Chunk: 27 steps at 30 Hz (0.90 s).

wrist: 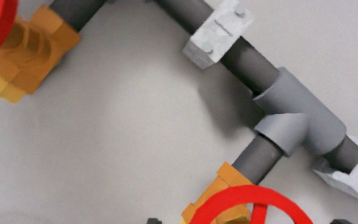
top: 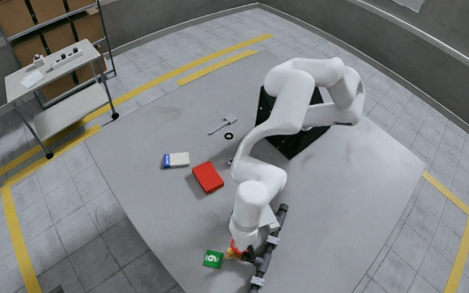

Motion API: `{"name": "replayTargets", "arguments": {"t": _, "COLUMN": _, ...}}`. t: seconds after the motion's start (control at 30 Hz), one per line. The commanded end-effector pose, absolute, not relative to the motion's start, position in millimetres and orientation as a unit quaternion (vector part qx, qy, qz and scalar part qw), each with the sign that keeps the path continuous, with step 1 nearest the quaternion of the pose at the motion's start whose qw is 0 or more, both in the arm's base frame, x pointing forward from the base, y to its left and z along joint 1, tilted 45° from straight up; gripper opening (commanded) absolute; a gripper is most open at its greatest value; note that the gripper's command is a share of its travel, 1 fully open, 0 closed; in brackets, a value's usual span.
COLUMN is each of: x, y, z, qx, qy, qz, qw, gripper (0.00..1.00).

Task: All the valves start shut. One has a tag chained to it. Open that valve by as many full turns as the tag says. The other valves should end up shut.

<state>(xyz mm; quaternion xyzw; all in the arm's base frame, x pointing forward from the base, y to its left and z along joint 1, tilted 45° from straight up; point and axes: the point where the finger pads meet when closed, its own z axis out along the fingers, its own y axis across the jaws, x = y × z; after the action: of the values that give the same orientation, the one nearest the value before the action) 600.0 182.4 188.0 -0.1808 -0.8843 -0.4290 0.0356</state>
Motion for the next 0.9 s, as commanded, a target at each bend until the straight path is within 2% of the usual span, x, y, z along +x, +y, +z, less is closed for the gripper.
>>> {"name": "replayTargets", "arguments": {"t": 0.0, "x": 600.9, "y": 181.6, "z": 189.5, "qx": -0.306, "qy": -0.852, "qz": -0.417, "qw": 0.087, "gripper": 1.0}}
{"name": "replayTargets", "arguments": {"t": 0.07, "x": 600.9, "y": 181.6, "z": 189.5, "qx": -0.357, "qy": -0.831, "qz": -0.411, "qw": 0.112, "gripper": 1.0}}
{"name": "replayTargets", "arguments": {"t": 0.13, "x": 600.9, "y": 181.6, "z": 189.5, "qx": -0.357, "qy": -0.831, "qz": -0.411, "qw": 0.112, "gripper": 1.0}}
{"name": "replayTargets", "arguments": {"t": 0.17, "x": 600.9, "y": 181.6, "z": 189.5, "qx": -0.431, "qy": -0.796, "qz": -0.398, "qw": 0.147, "gripper": 1.0}}
{"name": "replayTargets", "arguments": {"t": 0.43, "x": 600.9, "y": 181.6, "z": 189.5, "qx": -0.592, "qy": -0.688, "qz": -0.355, "qw": 0.223, "gripper": 1.0}}
{"name": "replayTargets", "arguments": {"t": 0.77, "x": 600.9, "y": 181.6, "z": 189.5, "qx": -0.615, "qy": -0.668, "qz": -0.346, "qw": 0.234, "gripper": 1.0}}
{"name": "replayTargets", "arguments": {"t": 0.8, "x": 600.9, "y": 181.6, "z": 189.5, "qx": -0.615, "qy": -0.668, "qz": -0.346, "qw": 0.234, "gripper": 0.0}}
{"name": "replayTargets", "arguments": {"t": 0.87, "x": 600.9, "y": 181.6, "z": 189.5, "qx": -0.615, "qy": -0.668, "qz": -0.346, "qw": 0.234, "gripper": 0.0}}
